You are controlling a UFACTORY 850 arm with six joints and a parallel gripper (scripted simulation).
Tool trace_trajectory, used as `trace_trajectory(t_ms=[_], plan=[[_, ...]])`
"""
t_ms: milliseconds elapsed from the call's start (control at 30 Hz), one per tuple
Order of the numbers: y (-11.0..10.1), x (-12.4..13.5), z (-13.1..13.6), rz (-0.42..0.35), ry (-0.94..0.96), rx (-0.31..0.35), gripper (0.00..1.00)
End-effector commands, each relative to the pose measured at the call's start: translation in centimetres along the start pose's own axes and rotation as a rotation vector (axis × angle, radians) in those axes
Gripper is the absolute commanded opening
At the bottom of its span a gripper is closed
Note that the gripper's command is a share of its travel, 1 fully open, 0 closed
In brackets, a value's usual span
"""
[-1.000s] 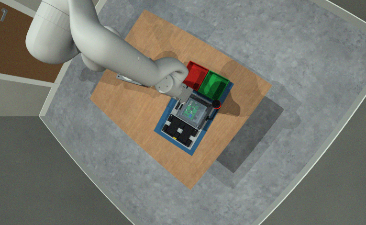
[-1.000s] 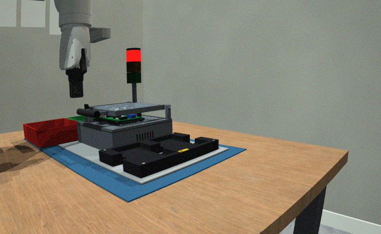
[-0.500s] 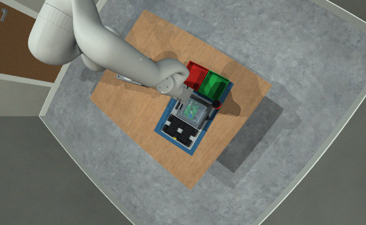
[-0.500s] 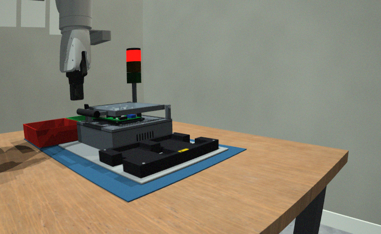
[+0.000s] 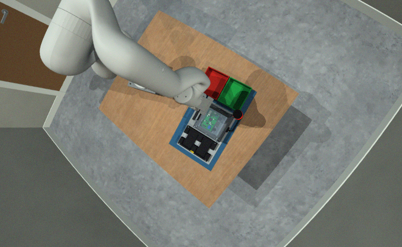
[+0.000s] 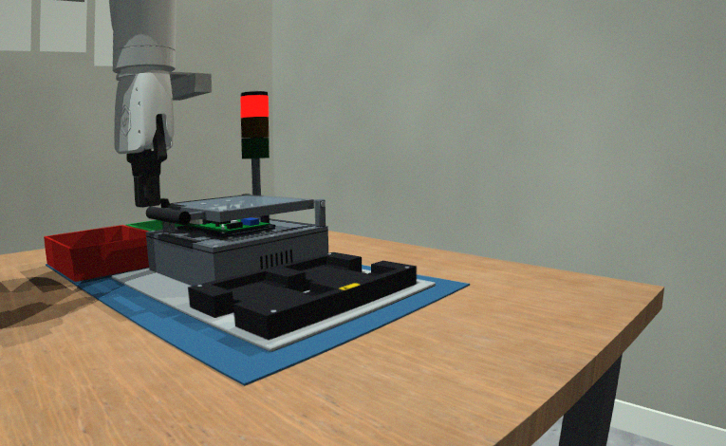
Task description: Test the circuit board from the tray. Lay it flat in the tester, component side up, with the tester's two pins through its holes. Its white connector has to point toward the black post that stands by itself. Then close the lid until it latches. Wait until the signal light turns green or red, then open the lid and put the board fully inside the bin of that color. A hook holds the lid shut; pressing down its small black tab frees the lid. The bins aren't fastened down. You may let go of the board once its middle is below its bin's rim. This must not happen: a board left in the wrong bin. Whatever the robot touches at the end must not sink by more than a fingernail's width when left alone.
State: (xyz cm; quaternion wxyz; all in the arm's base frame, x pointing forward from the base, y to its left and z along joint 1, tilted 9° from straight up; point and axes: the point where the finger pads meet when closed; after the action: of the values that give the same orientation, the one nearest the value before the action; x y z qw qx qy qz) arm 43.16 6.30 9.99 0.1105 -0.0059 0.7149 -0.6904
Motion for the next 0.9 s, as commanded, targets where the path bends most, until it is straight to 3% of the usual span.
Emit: trace_trajectory(t_ms=[0,867], plan=[[0.34,-0.11,0.0,0.003,0.0,-0.004,0.0],[0.58,-0.11,0.0,0.003,0.0,-0.004,0.0]])
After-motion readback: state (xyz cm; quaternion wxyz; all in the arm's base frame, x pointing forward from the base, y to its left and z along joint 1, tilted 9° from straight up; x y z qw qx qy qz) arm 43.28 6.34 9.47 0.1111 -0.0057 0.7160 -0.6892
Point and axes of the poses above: the point where the finger pads meet when closed, its own y axis out along the fingers, its own z axis across the jaws, x = y × z, and after that the axes turned 3 degrees about -y, right-handed
